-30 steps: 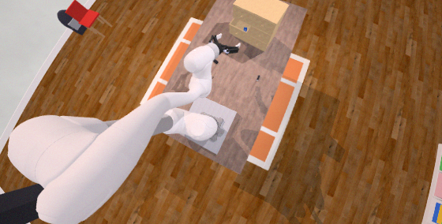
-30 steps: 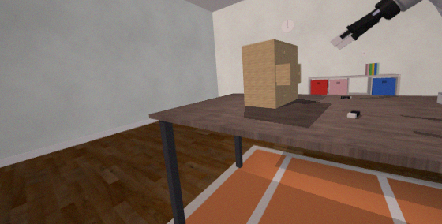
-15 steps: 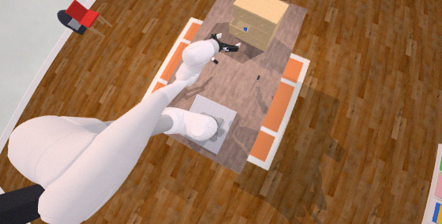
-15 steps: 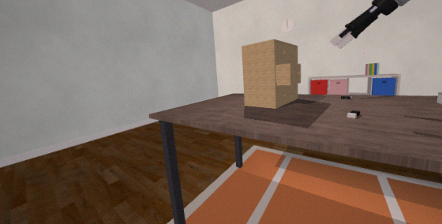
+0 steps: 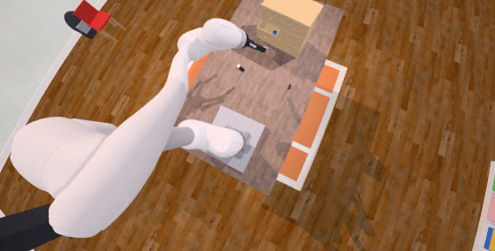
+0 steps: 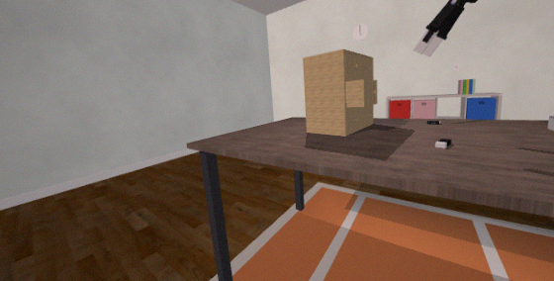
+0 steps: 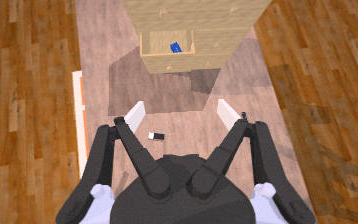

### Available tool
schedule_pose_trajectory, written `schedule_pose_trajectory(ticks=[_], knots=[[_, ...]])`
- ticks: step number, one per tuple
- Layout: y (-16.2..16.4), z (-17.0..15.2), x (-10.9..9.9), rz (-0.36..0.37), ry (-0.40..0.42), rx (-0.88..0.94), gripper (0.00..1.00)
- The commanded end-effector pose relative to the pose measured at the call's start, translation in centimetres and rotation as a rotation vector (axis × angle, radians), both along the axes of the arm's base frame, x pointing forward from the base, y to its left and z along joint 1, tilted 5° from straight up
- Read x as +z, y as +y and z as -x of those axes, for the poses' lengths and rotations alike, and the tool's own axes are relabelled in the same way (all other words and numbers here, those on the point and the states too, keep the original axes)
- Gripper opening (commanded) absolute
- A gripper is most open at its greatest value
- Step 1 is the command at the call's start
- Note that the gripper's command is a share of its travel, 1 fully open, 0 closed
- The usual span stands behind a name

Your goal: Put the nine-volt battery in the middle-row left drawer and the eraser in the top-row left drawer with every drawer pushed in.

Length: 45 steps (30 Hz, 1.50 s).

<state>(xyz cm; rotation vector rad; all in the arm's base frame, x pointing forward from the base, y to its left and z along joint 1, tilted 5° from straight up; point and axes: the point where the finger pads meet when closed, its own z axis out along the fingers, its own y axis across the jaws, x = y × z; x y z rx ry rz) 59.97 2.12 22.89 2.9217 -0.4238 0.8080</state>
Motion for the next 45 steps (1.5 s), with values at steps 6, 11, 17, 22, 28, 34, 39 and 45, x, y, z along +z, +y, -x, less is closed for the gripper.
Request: schedule_pose_trajectory(ticks=[6,11,17,22,28,34,39,45], knots=[[-1.0,-0.2,0.9,-0.134,0.339,0.047,1.0],[-1.0,-0.3,1.1,-0.152,0.403,0.048,1.0],[-1.0,-0.3,1.4,-0.178,0.501,0.049,1.0],[-1.0,-0.3,1.6,-0.192,0.55,0.05,1.0],[-1.0,-0.3,1.7,-0.197,0.571,0.05,1.0],[-1.0,-0.3,1.7,-0.2,0.58,0.05,1.0],[-1.0,-0.3,1.7,-0.2,0.581,0.05,1.0],[-1.0,-0.3,1.7,-0.2,0.581,0.05,1.0]])
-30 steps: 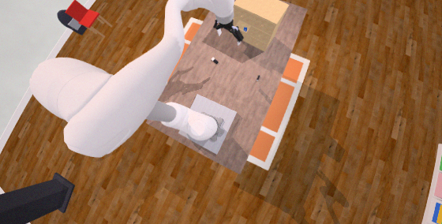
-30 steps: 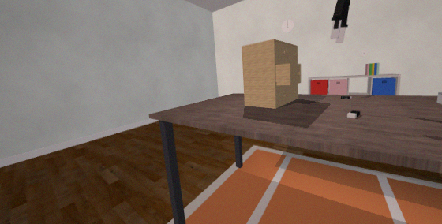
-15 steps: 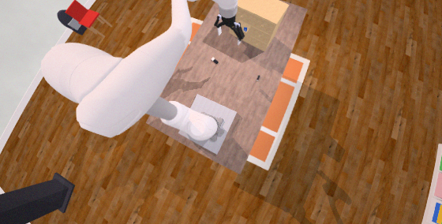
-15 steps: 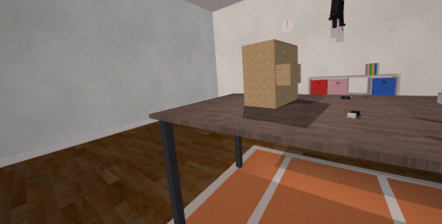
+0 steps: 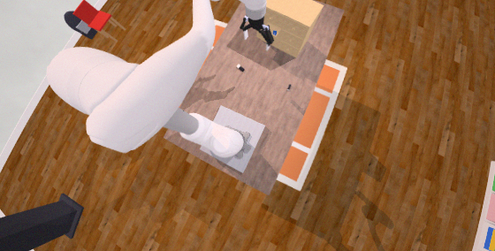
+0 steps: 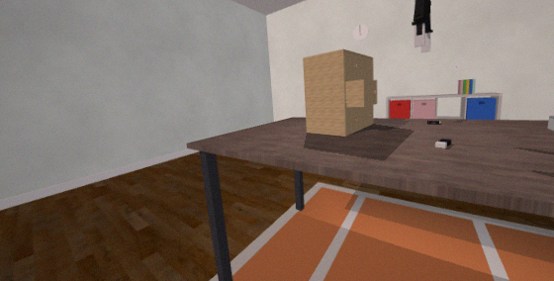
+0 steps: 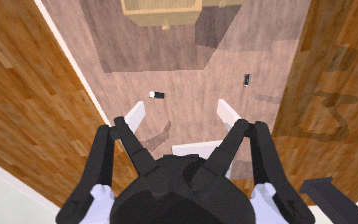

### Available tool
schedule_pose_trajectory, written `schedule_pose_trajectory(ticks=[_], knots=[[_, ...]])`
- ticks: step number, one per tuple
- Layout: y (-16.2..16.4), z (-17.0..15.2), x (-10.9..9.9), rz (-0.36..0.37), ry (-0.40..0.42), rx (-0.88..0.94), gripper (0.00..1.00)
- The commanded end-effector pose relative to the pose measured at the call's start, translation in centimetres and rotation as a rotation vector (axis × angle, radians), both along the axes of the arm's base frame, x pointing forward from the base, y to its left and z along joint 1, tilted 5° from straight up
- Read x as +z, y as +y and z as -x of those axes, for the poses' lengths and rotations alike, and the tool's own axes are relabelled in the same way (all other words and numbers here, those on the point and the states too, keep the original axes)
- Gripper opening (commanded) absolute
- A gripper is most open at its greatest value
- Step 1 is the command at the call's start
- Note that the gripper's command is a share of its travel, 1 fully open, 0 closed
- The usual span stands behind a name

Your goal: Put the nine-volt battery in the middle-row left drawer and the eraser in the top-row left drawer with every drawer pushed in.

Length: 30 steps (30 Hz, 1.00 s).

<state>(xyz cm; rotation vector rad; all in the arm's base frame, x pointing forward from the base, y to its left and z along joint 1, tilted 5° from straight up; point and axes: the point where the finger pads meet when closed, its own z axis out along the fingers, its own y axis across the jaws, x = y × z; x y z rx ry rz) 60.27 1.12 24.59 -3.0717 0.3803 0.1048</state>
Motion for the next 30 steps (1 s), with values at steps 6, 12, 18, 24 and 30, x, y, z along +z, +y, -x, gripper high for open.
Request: schedule_pose_trajectory(ticks=[6,12,18,24,30], knots=[[0.5,0.6,0.0,0.0,0.0,0.0,1.0],[5.1,7.8,-0.5,0.0,0.0,0.0,1.0],[5.4,8.5,-0.6,0.0,0.0,0.0,1.0],[5.4,8.4,-0.7,0.002,-0.01,0.0,1.0],[5.3,8.1,-1.0,0.012,-0.047,-0.002,1.0]])
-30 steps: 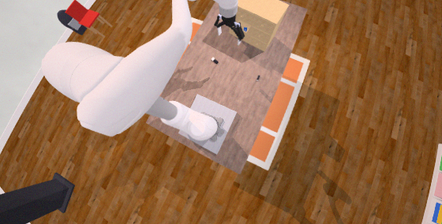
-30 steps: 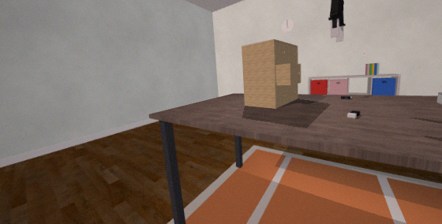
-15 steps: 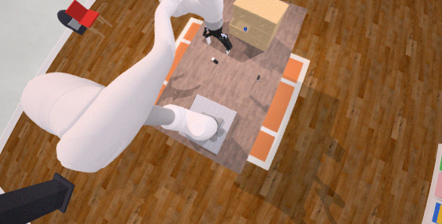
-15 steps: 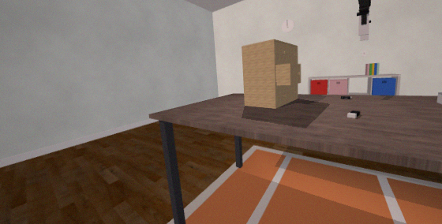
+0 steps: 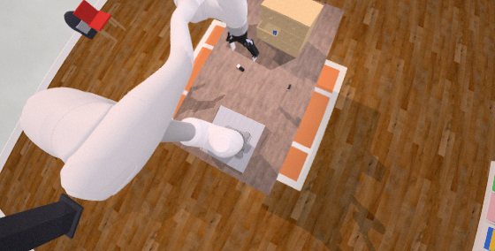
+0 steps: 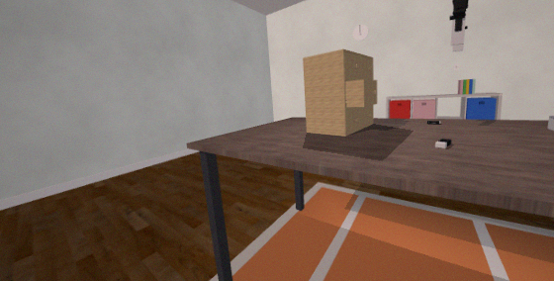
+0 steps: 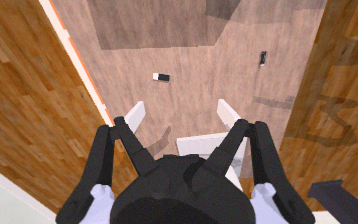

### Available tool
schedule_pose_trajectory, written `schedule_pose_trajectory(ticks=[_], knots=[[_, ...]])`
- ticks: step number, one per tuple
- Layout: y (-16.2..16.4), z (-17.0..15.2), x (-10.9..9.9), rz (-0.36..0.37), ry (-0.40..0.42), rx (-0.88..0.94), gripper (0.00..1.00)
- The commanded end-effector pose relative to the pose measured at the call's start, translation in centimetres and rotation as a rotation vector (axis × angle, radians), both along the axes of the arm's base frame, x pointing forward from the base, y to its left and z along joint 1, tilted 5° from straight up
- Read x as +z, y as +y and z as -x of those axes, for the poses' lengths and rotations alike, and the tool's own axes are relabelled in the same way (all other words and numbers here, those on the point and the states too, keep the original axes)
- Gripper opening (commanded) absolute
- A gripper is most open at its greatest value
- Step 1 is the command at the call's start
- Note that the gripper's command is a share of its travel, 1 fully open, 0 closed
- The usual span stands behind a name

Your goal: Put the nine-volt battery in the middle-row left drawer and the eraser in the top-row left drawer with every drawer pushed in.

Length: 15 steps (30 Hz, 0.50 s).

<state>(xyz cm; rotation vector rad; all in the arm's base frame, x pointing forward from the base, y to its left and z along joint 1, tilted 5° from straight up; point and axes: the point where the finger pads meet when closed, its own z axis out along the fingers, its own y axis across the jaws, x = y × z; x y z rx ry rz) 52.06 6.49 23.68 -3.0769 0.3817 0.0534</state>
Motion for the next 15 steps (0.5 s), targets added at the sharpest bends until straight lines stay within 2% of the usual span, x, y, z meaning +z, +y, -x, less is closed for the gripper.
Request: schedule_pose_trajectory(ticks=[1,7,15], knots=[[0.0,-0.2,-0.2,0.006,-0.024,-0.001,1.0],[-0.1,-0.6,-0.7,0.019,-0.074,-0.003,1.0],[-0.4,-1.8,-2.1,0.058,-0.228,-0.009,1.0]])
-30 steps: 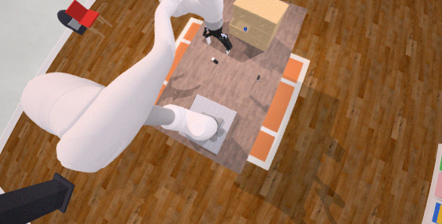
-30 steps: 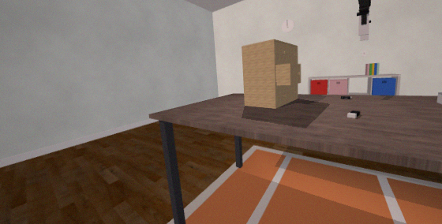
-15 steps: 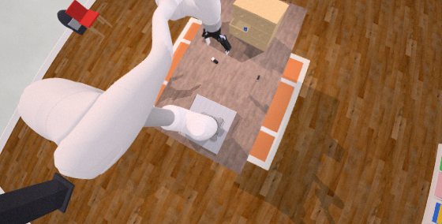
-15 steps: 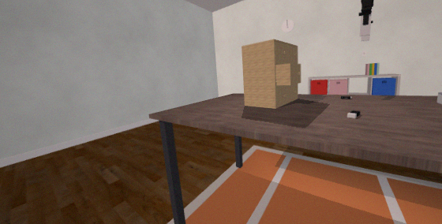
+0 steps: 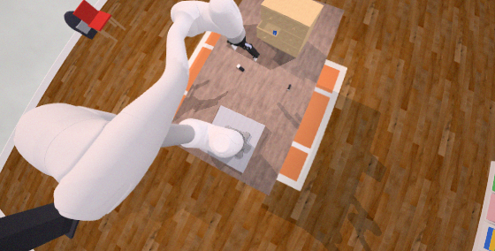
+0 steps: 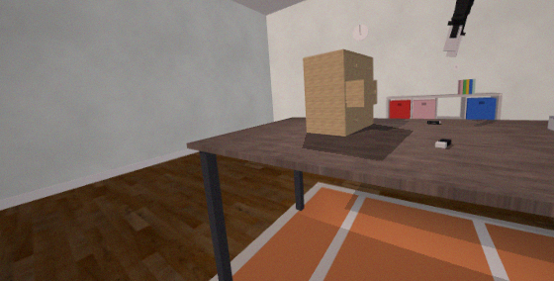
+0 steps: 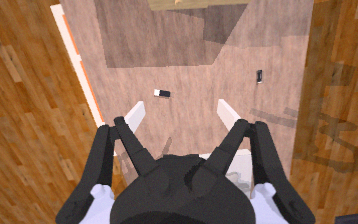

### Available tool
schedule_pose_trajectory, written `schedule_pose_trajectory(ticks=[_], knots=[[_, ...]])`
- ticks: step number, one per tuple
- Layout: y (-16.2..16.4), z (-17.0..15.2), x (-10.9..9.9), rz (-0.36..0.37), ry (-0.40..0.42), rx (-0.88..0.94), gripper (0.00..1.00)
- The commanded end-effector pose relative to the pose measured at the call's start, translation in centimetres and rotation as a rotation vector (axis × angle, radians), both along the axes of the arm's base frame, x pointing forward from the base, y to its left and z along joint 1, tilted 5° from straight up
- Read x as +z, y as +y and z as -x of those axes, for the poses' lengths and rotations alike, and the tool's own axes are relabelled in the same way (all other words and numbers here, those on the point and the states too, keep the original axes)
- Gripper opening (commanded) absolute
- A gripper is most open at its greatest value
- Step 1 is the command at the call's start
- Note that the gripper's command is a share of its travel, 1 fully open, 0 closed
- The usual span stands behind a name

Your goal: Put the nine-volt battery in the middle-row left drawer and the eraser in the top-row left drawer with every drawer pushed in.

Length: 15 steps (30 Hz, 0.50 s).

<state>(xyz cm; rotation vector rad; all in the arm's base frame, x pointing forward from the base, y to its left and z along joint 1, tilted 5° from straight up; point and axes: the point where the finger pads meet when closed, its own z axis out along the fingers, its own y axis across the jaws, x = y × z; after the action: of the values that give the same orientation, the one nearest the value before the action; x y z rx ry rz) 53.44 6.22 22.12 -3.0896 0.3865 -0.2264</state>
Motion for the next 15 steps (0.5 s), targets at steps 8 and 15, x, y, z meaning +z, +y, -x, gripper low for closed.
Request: schedule_pose_trajectory(ticks=[8,15], knots=[[-0.4,-1.6,-1.9,0.054,-0.21,-0.01,1.0],[-0.7,-3.2,-3.7,0.104,-0.407,-0.017,1.0]])
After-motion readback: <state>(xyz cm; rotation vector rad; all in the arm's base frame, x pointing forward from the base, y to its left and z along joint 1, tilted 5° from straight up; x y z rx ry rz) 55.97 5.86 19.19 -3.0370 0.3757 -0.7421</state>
